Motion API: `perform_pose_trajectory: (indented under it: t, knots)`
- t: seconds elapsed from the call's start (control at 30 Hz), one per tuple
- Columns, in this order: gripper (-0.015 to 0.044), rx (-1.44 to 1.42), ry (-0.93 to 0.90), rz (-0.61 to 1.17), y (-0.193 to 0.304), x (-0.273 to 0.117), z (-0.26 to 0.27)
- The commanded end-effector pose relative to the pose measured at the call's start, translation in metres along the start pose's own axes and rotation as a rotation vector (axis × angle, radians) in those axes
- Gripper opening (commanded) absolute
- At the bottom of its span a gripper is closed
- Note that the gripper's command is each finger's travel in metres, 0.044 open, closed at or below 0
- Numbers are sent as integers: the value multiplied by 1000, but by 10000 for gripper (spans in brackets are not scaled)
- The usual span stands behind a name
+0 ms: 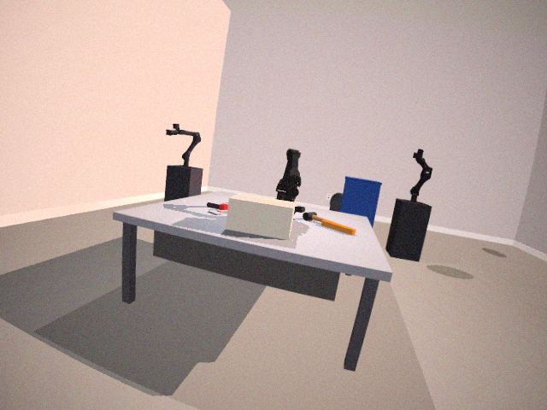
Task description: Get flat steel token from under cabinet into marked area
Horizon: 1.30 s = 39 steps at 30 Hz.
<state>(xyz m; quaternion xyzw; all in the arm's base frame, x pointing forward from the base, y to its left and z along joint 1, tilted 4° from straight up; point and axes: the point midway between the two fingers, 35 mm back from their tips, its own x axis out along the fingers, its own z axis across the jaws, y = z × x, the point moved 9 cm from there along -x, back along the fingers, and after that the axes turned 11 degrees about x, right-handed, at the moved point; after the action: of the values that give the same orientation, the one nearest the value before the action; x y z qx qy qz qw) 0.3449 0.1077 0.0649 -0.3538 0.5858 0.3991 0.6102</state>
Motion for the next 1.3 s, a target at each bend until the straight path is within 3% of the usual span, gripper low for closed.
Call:
perform_pose_trajectory:
  t: [0.0, 1.27]
  knots:
    - [0, 7, 10, -2, -2, 1, -7]
    - [0, 8, 11, -2, 5, 1, -27]
